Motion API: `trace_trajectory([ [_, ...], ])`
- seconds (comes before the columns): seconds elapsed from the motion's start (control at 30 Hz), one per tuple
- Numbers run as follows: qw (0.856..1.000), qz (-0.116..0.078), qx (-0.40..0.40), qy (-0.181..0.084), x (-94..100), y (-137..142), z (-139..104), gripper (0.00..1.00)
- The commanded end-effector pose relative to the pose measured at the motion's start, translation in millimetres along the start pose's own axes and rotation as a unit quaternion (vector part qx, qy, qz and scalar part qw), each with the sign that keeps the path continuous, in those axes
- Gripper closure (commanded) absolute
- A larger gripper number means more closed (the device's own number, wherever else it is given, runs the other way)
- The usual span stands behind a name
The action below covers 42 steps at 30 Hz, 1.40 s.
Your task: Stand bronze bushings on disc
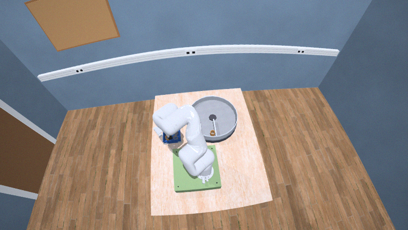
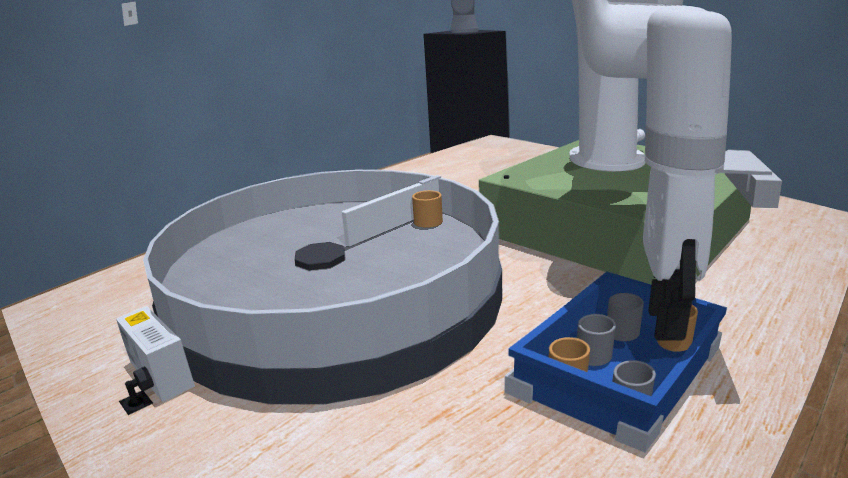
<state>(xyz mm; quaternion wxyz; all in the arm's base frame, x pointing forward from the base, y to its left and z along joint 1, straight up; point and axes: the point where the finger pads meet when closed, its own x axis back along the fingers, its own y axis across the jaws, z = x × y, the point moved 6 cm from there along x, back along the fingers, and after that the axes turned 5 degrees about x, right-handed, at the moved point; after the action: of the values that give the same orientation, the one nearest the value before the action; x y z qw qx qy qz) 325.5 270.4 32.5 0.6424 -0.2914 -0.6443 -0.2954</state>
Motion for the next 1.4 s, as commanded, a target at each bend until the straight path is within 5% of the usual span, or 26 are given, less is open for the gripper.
trace_trajectory([
  [0.0, 1.000, -0.002, 0.000, 0.000, 14.7, 1, 0, 1.00],
  [0.77, 1.000, -0.002, 0.000, 0.000, 104.7, 1, 0, 1.00],
  [1.37, 1.000, -0.002, 0.000, 0.000, 115.1, 1, 0, 1.00],
])
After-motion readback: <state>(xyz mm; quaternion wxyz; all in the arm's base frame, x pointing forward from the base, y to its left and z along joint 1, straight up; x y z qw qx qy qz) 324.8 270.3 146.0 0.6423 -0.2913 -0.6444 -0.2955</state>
